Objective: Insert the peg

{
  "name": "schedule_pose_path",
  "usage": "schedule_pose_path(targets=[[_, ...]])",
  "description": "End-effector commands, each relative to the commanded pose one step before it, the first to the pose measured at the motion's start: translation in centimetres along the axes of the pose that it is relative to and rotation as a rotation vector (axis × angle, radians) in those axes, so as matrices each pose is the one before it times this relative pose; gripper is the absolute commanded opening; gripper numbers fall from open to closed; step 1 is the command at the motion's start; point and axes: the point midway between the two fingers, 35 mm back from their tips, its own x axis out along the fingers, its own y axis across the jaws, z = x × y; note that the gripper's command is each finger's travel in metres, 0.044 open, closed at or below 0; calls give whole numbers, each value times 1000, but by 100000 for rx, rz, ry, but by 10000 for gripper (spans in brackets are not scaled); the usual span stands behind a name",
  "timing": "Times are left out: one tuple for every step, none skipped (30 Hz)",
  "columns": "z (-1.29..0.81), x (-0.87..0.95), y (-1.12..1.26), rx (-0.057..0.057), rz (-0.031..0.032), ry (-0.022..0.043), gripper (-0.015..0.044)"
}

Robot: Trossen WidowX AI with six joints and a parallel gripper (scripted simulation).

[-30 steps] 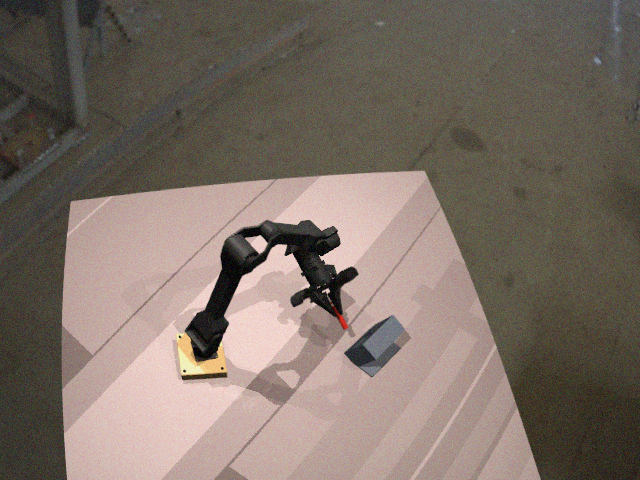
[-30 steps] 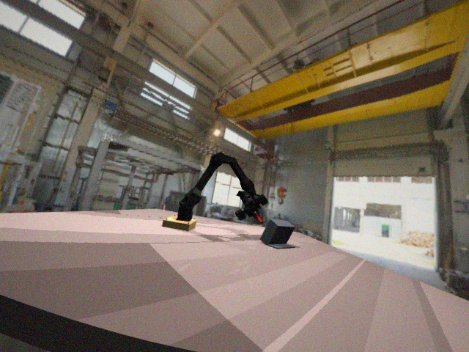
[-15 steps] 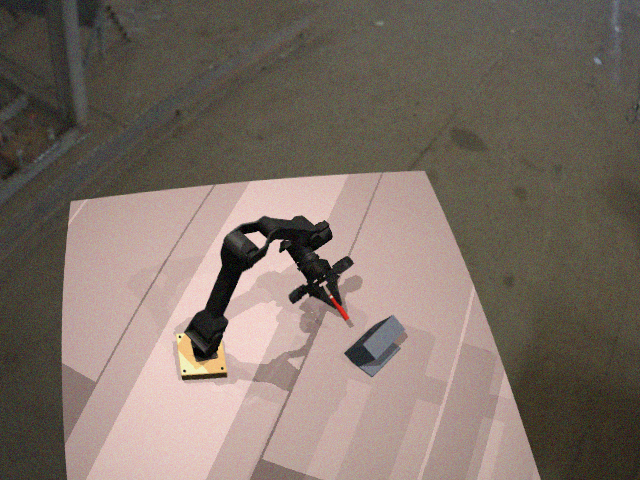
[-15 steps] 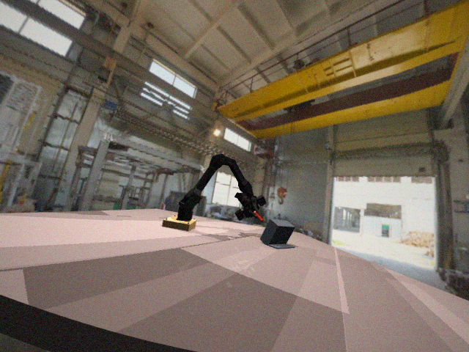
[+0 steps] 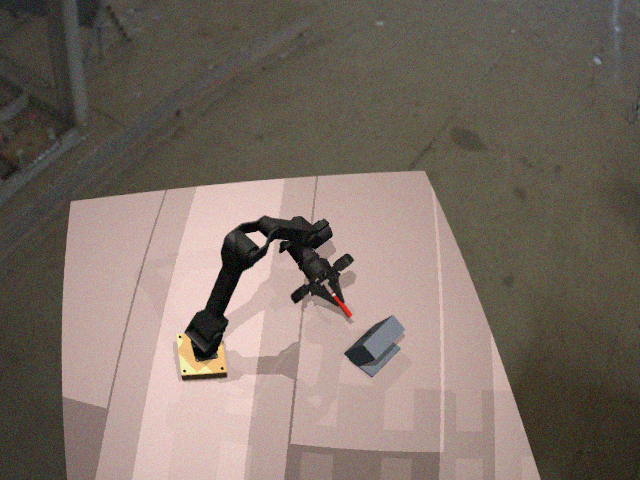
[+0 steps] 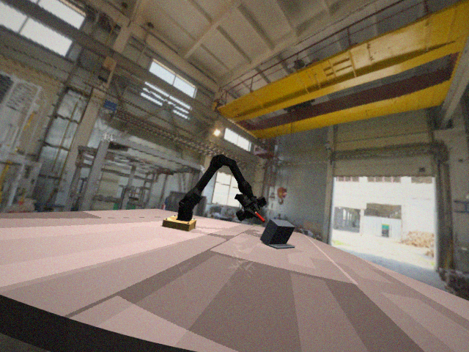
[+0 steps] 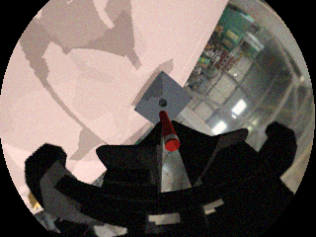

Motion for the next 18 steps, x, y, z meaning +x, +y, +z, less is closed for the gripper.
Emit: schedule_pose_path(targets=[[-9,432,123,-1209,-493,513,0],[28,88,-12,-118,-113,-27,0],[27,88,-12,-118,-114,-25,0],[26,88,-12,-118,-115,-22,0],[25,88,-12,-118,-116,-20,0],[24,87,-12,-118,-117,-17,0],[23,87,-13,-118,-118,-15,0],[22,87,-12,-118,-119,-12,0],[21,87,-13,-118,-120,-10,0],[20,87,-12,-118,-121,-7,0],[19,87,-13,-118,-121,-5,0],[18,84,-12,-114,-119,-2,0],[17,84,-12,-114,-119,0,0],[16,84,-12,-114,-120,3,0],[15,84,-12,-114,-120,5,0],[15,84,-12,-114,-121,8,0],[14,83,-12,-114,-122,10,0],[13,83,-12,-114,-122,13,0]])
